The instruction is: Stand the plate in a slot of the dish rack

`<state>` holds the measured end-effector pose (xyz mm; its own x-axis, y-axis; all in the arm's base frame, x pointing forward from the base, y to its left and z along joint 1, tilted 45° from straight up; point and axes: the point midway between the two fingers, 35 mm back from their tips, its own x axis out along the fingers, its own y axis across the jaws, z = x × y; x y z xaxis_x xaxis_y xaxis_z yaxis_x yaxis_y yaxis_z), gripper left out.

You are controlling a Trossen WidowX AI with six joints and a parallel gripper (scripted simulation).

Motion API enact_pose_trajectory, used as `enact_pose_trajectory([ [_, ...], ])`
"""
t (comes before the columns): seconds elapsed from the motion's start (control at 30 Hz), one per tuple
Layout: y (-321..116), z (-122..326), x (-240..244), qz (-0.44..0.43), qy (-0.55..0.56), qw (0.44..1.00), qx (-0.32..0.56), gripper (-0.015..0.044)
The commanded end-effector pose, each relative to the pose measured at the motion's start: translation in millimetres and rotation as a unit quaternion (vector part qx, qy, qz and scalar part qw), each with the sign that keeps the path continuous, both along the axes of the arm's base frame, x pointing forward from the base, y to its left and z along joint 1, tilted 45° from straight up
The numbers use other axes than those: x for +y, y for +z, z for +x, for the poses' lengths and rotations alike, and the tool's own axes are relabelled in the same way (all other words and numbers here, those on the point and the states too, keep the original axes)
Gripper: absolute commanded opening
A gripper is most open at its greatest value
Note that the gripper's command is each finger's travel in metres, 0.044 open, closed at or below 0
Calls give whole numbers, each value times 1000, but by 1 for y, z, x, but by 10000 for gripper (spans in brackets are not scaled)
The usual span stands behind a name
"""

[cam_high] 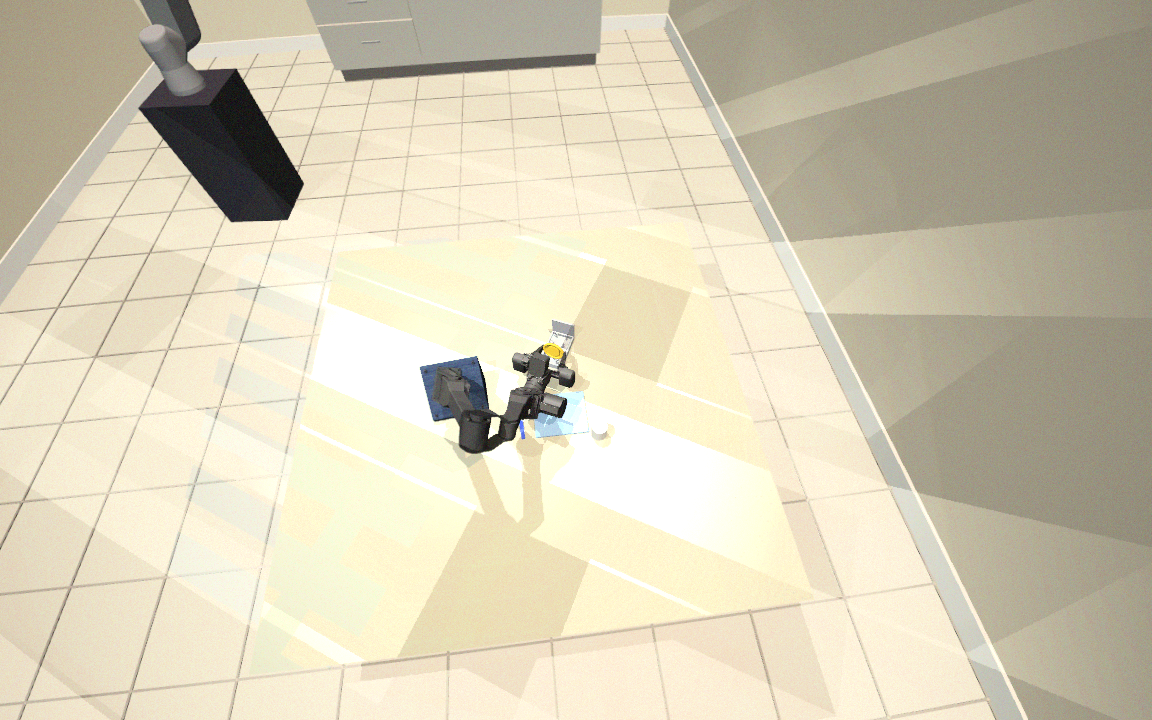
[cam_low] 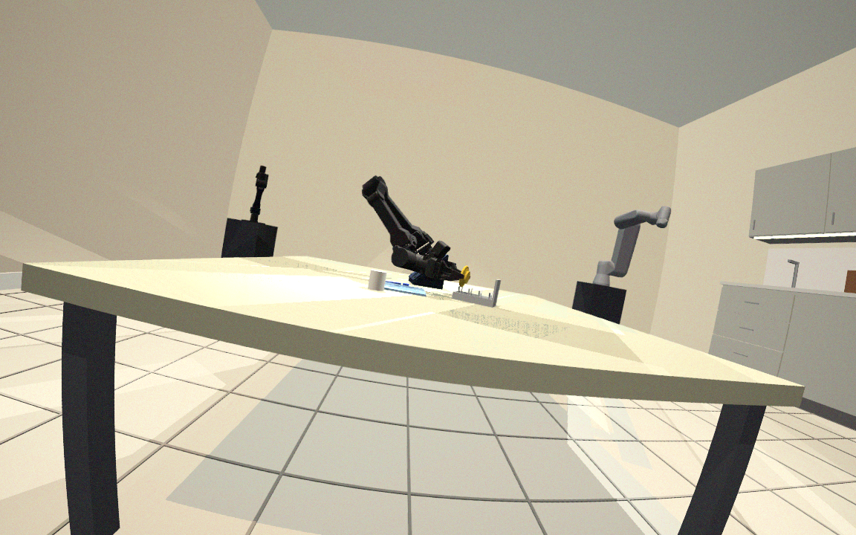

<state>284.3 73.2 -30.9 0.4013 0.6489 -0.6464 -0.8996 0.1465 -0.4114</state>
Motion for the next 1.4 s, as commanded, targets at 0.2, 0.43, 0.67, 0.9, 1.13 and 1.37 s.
enact_pose_trajectory([
  [0.2,-10,0,7,1,2,1000,4,0],
  [0.43,-24,2,-5,0,2,1000,2,0],
  [0.67,-22,0,-3,-2,-1,1000,6,0],
  [0.9,-22,1,-3,-2,0,1000,5,79],
  [1.13,-22,1,-3,-2,0,1000,5,262],
  [1.37,-22,1,-3,-2,0,1000,5,400],
])
